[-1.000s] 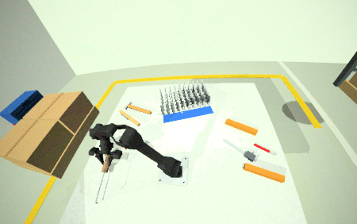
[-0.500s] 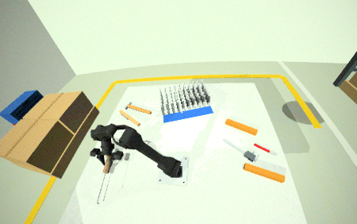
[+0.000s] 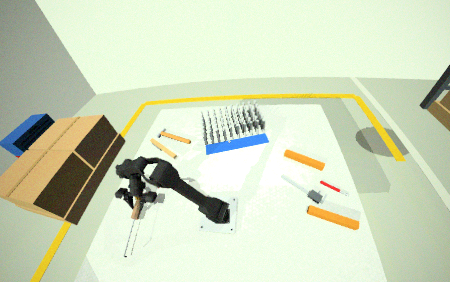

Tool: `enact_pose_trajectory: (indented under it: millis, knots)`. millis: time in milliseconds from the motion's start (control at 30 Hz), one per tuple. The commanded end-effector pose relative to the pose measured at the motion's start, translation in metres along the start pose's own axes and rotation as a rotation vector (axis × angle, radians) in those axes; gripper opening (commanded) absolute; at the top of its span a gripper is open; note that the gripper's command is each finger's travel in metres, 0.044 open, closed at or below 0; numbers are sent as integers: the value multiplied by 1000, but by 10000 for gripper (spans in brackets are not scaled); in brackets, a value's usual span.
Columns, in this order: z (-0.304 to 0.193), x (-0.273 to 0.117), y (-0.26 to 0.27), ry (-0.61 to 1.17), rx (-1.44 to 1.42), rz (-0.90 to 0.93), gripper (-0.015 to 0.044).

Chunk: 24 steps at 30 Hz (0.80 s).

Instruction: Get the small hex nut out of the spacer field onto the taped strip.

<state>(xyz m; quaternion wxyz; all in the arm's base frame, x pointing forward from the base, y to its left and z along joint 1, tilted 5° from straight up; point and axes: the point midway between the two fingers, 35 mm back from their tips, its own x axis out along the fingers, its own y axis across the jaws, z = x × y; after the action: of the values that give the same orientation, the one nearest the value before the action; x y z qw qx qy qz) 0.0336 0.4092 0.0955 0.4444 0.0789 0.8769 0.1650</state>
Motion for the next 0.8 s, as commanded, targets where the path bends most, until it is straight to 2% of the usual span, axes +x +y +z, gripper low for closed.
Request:
enact_pose_trajectory:
  millis: [0,767]
  knots:
    - [1,2,-1,5,5,3,0]
    - [8,16,-9,5,5,3,0]
